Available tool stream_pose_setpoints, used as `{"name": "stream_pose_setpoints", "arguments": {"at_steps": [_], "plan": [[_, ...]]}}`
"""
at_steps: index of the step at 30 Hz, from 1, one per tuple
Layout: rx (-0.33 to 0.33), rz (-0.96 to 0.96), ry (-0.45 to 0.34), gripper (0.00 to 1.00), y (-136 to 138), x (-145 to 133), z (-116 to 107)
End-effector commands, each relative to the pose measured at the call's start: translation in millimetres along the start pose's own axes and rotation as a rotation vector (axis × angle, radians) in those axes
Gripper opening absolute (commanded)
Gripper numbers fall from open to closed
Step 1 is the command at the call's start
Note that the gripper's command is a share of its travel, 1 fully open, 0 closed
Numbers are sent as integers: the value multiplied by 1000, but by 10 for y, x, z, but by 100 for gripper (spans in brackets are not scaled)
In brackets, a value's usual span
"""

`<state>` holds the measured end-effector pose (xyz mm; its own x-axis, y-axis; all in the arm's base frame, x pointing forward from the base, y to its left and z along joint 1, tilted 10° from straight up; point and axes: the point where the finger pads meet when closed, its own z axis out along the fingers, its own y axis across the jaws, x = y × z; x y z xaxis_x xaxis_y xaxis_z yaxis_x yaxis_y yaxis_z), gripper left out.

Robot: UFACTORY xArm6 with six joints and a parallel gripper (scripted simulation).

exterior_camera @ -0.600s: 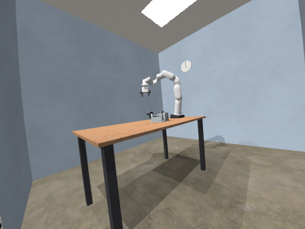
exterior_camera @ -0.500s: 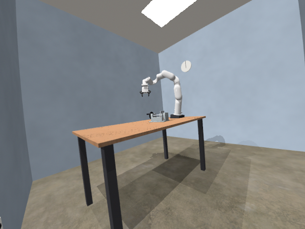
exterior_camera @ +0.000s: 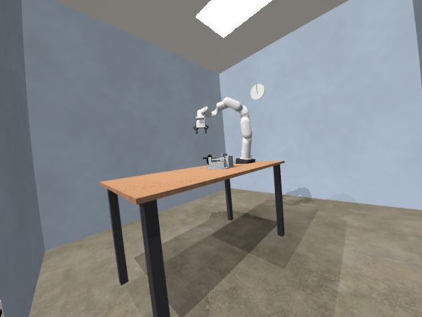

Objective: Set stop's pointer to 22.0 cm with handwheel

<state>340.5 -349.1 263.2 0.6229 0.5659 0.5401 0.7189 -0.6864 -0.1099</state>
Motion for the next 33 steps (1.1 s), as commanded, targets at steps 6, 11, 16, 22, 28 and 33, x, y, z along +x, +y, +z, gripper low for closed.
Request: {"name": "stream_pose_setpoints", "arguments": {"at_steps": [6,11,16,22,28,33], "plan": [[-4,-2,-1,100,6,7,-17],[-4,-2,-1,100,6,7,-17],[-4,-2,-1,100,6,7,-17],[-2,16,-5,100,9,17,2],[7,122,-27,100,26,71,112],[13,220,-49,100,39,122,214]]}}
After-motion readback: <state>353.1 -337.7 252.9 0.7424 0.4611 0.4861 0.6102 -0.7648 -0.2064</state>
